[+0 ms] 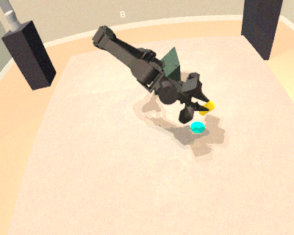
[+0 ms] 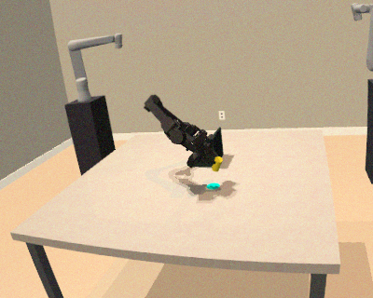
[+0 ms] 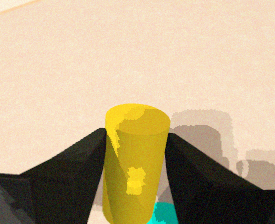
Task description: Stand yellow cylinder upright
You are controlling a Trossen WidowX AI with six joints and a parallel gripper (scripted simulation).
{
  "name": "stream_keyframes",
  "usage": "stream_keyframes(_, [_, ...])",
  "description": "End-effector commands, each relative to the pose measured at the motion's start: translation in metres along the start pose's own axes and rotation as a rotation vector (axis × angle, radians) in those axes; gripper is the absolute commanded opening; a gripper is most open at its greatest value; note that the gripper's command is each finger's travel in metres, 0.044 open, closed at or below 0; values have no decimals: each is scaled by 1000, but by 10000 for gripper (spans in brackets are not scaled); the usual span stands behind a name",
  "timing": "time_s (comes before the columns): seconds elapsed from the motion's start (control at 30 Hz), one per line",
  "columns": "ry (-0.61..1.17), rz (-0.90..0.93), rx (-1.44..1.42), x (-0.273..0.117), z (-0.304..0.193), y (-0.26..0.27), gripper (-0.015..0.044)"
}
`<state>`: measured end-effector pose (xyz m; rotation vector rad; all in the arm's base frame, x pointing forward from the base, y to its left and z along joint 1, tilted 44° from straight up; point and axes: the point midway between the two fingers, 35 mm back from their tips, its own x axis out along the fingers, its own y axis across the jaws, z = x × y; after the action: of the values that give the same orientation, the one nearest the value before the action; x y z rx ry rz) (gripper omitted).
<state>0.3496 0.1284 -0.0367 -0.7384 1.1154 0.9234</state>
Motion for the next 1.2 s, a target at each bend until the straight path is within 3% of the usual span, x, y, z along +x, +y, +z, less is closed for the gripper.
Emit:
stream_keyframes(0.0, [-27, 1, -10, -1, -1, 1, 105])
stream_keyframes(1.17, [-280, -54, -103, -20, -3, 2, 105])
